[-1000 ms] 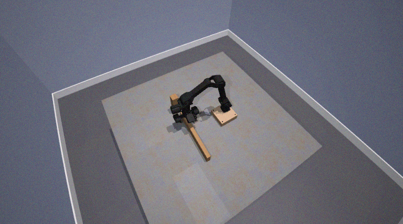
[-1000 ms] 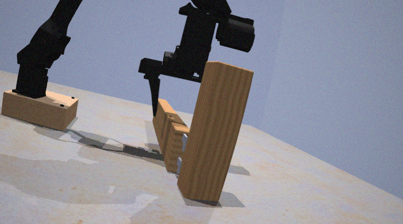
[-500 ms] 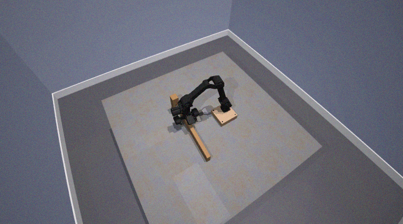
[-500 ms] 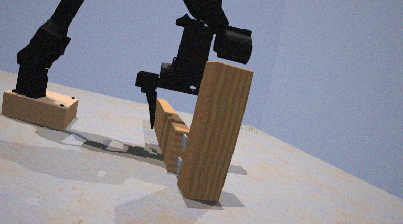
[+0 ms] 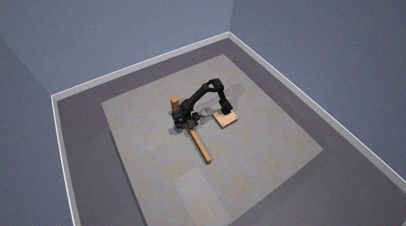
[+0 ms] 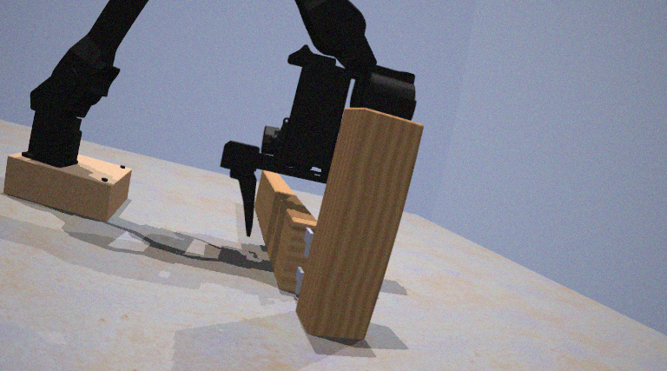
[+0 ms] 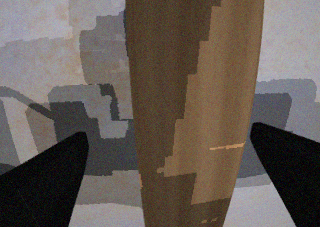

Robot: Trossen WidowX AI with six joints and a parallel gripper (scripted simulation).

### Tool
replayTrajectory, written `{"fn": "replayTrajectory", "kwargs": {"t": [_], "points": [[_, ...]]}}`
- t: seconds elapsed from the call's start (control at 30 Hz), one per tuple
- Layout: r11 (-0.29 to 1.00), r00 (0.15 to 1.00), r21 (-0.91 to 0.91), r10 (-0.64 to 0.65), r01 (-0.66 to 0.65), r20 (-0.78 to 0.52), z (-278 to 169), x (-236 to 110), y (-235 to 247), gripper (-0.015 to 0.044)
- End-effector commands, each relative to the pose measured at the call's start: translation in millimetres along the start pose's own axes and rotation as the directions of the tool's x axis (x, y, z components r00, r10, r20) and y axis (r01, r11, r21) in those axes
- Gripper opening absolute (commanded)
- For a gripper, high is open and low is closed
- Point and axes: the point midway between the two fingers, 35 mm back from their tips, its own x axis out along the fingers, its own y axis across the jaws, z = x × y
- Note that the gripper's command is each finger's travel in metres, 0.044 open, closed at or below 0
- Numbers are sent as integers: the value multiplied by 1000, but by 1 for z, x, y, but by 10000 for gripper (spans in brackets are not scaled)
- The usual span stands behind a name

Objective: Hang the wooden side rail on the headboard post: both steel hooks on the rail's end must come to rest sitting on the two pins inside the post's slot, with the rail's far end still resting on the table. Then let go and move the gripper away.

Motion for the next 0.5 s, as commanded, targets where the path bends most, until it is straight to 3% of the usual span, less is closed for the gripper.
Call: {"fn": "replayTrajectory", "kwargs": {"t": [0.0, 0.43, 0.47], "points": [[1000, 1000, -4, 8, -8, 6, 1, 4, 2, 440], [1000, 1000, -4, 8, -8, 6, 1, 4, 2, 99], [1000, 1000, -4, 8, -8, 6, 1, 4, 2, 92]]}}
